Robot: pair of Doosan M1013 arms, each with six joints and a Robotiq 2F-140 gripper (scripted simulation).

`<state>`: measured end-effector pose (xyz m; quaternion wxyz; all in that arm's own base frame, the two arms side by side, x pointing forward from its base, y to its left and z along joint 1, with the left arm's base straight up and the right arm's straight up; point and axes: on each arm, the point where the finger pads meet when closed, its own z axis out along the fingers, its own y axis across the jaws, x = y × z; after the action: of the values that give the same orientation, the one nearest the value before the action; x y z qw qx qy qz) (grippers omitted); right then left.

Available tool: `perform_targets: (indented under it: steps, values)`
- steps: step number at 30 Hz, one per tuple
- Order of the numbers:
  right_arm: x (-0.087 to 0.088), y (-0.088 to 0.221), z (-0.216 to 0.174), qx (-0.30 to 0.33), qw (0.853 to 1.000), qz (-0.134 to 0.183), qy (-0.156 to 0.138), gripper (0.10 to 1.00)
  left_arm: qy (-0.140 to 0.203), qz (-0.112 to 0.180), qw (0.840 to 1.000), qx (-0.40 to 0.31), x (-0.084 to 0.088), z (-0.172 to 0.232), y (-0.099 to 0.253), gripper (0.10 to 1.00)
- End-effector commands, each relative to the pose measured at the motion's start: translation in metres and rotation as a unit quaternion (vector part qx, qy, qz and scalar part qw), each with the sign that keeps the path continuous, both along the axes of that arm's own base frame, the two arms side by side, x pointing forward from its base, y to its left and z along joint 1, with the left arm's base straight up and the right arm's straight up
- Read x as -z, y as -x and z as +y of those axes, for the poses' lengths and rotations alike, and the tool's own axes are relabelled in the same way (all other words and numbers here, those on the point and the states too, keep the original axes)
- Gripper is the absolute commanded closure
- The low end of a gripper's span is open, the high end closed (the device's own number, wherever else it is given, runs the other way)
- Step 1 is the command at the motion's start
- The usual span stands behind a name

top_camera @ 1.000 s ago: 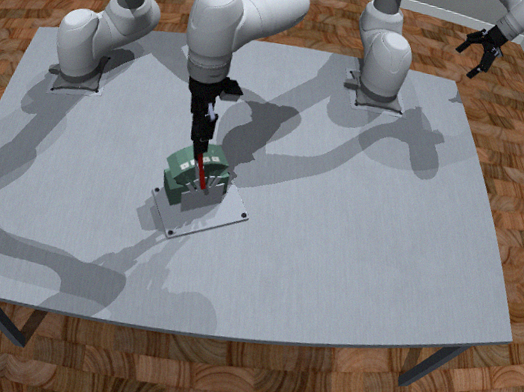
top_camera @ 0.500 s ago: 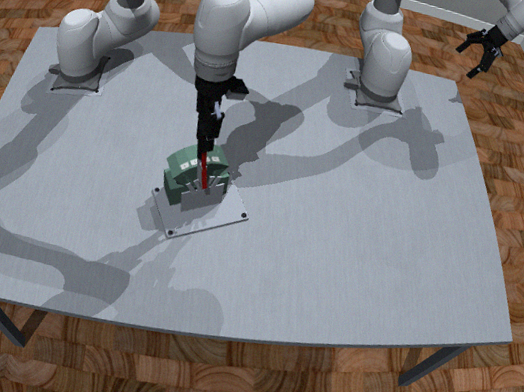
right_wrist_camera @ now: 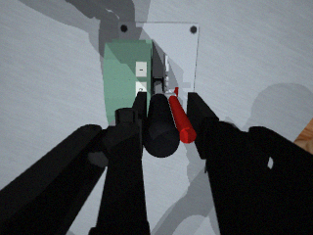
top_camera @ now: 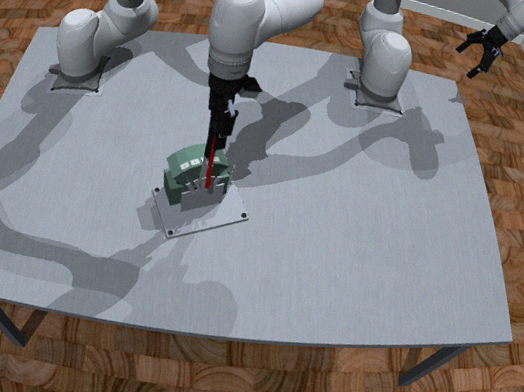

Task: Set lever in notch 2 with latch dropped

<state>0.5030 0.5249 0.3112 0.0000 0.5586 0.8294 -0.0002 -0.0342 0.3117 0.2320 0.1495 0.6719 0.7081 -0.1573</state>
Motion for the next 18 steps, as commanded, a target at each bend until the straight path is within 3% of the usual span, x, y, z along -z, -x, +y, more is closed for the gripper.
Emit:
perform_targets:
  steps: [1, 18]
  values:
    - [0.000, 0.001, 0.004, 0.000, 1.000, 0.000, -0.001, 0.999, -0.001, 0.000, 1.000, 0.000, -0.001, 0.000, 0.000, 0.098]
    - [0.001, 0.005, 0.014, 0.000, 1.000, 0.000, -0.001, 0.999, -0.001, 0.000, 1.000, 0.000, -0.001, 0.000, 0.000, 0.098]
